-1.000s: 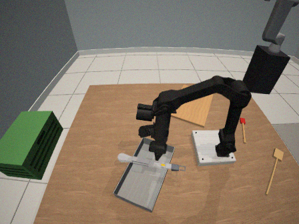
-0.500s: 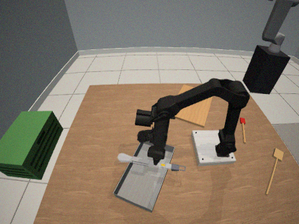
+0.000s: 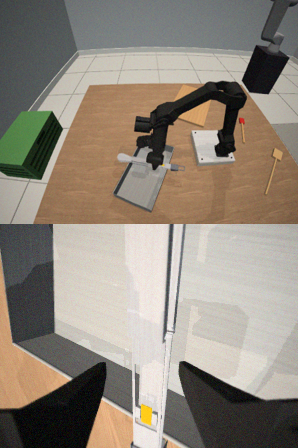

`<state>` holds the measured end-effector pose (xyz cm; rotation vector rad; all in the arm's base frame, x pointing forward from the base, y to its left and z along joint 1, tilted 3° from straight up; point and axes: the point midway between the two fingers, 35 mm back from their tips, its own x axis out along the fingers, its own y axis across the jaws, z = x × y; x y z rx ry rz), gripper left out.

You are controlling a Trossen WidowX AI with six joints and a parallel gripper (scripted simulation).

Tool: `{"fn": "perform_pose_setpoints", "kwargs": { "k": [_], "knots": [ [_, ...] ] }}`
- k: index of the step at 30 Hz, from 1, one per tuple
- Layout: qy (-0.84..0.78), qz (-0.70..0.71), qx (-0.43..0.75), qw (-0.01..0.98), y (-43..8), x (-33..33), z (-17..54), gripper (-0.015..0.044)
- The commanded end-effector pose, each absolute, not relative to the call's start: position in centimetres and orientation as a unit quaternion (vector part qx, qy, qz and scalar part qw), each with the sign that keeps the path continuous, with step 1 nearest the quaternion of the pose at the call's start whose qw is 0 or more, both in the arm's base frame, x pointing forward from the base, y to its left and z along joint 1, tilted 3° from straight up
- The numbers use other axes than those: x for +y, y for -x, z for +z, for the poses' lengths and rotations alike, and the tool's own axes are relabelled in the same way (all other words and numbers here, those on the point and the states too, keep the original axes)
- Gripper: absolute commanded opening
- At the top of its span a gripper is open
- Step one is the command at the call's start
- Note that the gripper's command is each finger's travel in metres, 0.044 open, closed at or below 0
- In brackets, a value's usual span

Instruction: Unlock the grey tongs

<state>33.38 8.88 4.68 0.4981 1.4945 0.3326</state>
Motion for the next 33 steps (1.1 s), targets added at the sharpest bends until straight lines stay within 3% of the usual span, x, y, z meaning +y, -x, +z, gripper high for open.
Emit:
{"fn": "perform_pose_setpoints", "kwargs": {
  "k": [1,25,30,33],
  "knots": [
    [-0.226,0.146,0.678,0.684,-32.9,9.2,3.5,0.0260],
    [-0.227,0.147,0.678,0.684,-32.8,10.3,1.8,0.0260],
    [-0.225,0.149,0.673,0.689,-33.0,10.3,2.2,0.0129],
    [-0.225,0.149,0.673,0.689,-33.0,10.3,2.2,0.0109]
  ]
}}
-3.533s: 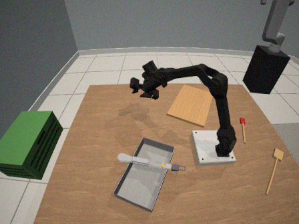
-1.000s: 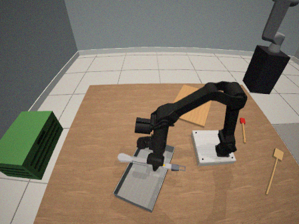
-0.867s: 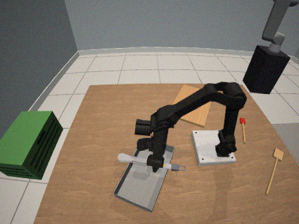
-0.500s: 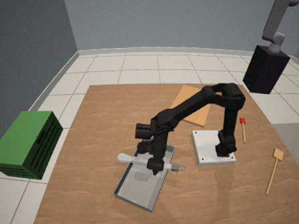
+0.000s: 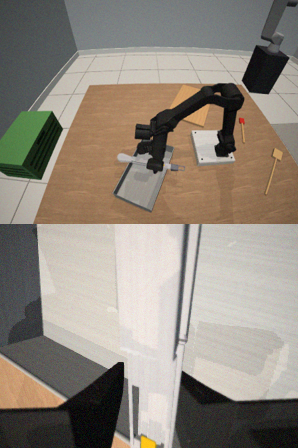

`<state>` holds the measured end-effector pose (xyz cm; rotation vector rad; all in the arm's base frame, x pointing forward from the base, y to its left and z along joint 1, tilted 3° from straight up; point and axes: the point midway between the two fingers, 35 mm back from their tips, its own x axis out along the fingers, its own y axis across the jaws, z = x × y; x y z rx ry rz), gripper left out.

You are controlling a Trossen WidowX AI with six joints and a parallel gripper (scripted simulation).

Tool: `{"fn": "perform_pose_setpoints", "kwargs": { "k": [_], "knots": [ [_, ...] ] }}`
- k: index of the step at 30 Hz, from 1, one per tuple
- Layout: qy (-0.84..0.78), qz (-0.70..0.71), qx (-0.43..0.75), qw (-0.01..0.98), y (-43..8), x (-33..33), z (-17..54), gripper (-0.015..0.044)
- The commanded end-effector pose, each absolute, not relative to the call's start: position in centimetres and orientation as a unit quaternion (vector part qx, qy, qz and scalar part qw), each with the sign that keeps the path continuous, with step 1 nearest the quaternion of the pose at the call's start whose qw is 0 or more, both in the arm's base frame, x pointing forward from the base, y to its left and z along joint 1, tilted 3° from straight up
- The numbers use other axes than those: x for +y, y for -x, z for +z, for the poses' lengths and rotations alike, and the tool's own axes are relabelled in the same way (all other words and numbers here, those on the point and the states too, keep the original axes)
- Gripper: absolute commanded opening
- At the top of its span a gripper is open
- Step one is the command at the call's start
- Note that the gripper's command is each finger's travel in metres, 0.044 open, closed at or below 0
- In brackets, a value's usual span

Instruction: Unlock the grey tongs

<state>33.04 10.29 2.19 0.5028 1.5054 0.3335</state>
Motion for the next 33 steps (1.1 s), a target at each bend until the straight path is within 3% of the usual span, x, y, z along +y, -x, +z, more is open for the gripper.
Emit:
{"fn": "perform_pose_setpoints", "kwargs": {
  "k": [1,9,17,22,33],
  "knots": [
    [-0.225,0.149,0.673,0.689,-33.0,10.3,2.2,0.0102],
    [-0.225,0.149,0.673,0.689,-33.0,10.3,2.2,0.0049],
    [-0.225,0.149,0.674,0.688,-33.3,10.3,3.7,-0.0150],
    [-0.227,0.147,0.677,0.685,-33.3,10.2,9.5,-0.0150],
    [-0.225,0.145,0.678,0.684,-33.2,10.2,9.8,-0.0150]
  ]
}}
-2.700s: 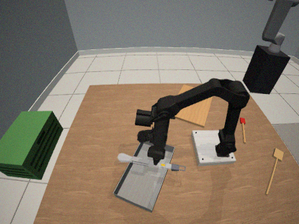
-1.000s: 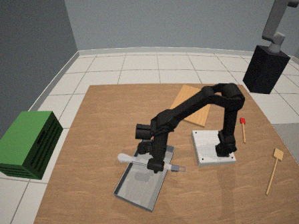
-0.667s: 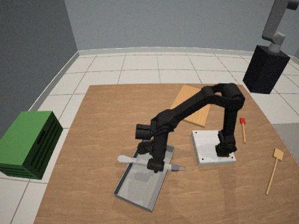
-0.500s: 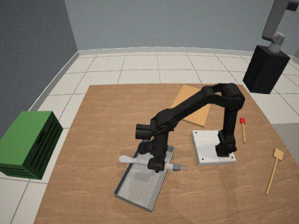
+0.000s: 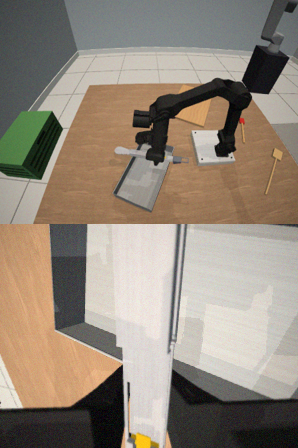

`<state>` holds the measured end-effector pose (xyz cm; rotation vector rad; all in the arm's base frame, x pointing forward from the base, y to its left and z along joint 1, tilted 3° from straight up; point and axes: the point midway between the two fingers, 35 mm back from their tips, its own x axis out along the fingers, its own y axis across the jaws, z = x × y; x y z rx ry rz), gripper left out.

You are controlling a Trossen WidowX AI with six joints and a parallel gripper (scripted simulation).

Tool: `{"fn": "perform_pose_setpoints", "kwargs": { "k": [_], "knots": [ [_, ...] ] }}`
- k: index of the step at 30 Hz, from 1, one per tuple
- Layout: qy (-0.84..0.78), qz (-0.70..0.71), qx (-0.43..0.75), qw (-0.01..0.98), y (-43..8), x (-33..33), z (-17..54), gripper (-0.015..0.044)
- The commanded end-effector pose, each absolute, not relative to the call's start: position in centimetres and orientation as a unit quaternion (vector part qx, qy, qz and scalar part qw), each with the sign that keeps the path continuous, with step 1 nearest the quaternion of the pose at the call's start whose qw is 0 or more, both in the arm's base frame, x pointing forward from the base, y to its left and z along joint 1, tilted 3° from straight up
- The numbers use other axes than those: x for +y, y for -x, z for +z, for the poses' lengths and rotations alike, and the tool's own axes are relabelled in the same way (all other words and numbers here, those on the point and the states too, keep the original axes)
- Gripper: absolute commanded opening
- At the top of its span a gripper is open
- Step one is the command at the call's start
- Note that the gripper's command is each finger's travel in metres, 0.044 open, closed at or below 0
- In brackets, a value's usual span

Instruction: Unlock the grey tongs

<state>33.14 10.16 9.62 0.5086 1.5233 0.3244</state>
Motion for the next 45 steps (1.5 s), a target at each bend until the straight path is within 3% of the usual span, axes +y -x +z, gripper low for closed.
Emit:
{"fn": "perform_pose_setpoints", "kwargs": {
  "k": [1,20,30,45],
  "knots": [
    [-0.222,0.141,0.680,0.684,-33.2,10.2,9.8,-0.0150],
    [-0.048,-0.032,0.713,0.699,-32.7,11.0,9.5,-0.0150],
    [-0.045,-0.028,0.715,0.697,-32.6,10.8,9.4,-0.0150],
    [0.008,0.019,0.712,0.702,-35.0,3.0,8.9,-0.0150]
  ]
}}
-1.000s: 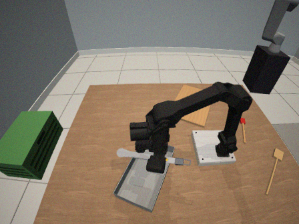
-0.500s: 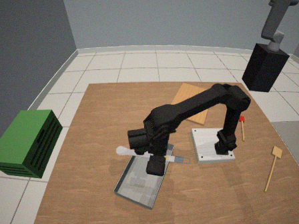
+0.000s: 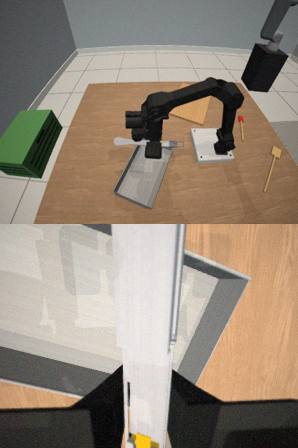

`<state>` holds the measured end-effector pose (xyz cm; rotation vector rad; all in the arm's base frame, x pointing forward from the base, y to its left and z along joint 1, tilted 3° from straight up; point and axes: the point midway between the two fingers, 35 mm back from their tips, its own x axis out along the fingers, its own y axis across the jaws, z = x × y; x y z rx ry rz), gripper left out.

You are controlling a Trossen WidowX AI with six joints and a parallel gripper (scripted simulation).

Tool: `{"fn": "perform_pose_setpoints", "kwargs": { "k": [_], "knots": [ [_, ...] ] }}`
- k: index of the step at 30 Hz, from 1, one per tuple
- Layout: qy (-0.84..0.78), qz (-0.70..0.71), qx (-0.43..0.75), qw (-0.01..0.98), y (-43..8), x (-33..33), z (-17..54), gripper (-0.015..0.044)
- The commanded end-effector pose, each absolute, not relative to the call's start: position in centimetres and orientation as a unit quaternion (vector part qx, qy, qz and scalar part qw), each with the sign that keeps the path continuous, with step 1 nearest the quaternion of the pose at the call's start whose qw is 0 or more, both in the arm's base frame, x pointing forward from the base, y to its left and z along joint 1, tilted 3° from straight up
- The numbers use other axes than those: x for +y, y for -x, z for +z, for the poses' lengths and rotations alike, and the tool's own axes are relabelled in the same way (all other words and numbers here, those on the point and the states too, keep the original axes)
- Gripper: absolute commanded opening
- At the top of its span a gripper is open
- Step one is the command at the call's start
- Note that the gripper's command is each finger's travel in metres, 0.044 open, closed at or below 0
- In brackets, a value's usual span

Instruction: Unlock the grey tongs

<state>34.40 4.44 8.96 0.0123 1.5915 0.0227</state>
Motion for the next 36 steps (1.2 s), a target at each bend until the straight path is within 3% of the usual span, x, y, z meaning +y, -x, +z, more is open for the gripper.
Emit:
{"fn": "perform_pose_setpoints", "kwargs": {
  "k": [1,36],
  "knots": [
    [0.013,0.024,0.712,0.702,-35.2,2.4,8.8,-0.0150],
    [0.188,0.189,0.688,0.675,-33.4,-17.7,7.2,-0.0150]
  ]
}}
